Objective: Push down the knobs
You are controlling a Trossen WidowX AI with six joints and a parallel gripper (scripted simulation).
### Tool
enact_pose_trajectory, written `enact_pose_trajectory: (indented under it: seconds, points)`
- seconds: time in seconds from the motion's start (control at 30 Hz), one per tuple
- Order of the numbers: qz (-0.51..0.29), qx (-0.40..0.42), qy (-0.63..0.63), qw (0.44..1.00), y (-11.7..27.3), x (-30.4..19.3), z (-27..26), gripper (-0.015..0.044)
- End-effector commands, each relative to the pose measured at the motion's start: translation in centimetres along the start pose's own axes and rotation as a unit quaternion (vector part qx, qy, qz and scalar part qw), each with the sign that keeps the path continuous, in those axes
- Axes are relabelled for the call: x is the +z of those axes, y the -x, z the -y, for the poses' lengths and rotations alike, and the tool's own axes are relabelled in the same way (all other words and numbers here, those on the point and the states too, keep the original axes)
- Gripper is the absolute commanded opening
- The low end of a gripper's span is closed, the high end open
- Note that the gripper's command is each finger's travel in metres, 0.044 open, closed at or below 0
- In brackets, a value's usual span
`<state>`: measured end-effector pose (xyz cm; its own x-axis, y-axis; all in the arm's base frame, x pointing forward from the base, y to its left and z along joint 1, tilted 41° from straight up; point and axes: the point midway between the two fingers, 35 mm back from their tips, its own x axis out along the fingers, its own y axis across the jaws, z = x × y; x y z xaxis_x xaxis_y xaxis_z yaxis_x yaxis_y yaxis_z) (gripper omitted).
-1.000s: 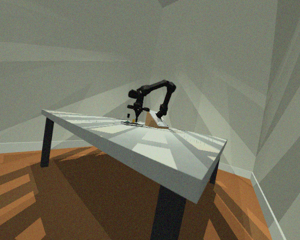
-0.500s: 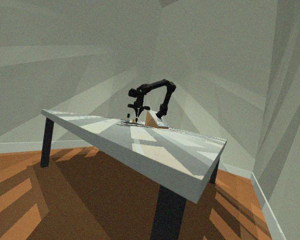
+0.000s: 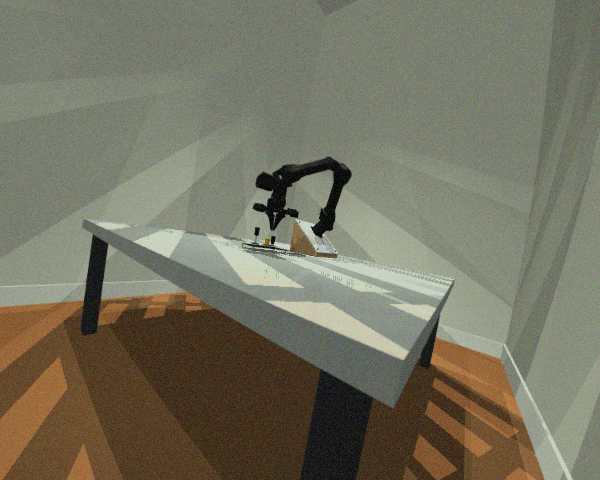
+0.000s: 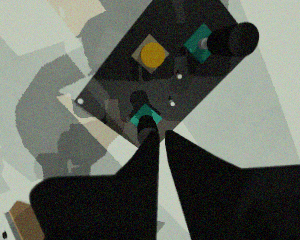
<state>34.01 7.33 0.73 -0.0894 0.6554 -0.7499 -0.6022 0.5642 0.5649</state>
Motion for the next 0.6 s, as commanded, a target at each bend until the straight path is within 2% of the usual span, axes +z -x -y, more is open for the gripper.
enact_pose_trajectory:
  seconds: [0.0,0.57]
  points:
    - [0.005,-0.001,0.062,0.998,0.6,0.9,0.6,0.0000]
    - [-0.003,0.001,0.349,0.937,2.1,3.1,2.2,0.0000]
